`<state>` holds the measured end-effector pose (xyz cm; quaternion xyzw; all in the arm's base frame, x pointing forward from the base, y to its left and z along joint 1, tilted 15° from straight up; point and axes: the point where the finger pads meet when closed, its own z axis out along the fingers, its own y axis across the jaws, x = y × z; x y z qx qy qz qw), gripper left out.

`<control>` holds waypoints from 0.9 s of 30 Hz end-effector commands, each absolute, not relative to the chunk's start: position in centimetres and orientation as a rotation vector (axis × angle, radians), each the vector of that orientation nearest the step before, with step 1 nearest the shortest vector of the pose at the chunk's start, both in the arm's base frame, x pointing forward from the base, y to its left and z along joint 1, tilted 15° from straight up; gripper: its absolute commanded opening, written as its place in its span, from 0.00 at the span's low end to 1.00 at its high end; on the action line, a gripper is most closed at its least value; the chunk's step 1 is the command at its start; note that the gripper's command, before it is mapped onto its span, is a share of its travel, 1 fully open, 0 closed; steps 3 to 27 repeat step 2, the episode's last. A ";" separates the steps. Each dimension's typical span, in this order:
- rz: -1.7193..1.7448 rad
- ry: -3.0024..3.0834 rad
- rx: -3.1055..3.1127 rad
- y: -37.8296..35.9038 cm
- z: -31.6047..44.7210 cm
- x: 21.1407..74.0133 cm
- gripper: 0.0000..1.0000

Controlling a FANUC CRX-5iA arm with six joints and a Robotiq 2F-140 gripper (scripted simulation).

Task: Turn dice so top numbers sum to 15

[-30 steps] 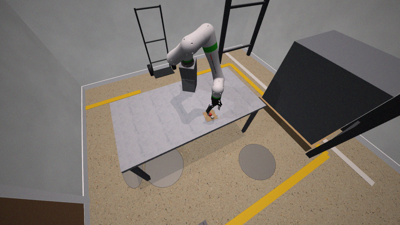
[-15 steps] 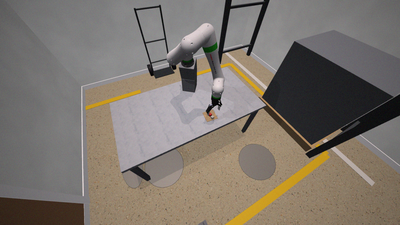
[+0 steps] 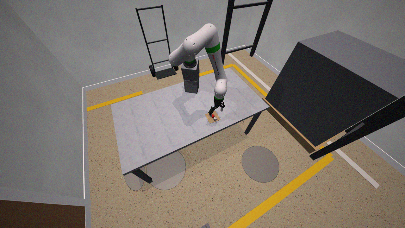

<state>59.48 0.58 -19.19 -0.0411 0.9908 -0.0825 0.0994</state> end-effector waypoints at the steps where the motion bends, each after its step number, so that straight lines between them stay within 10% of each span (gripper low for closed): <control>1: -0.244 2.929 -0.121 0.6 -19.2 59.5 1.00; 27: -0.244 2.929 -0.121 0.6 -19.2 59.5 1.00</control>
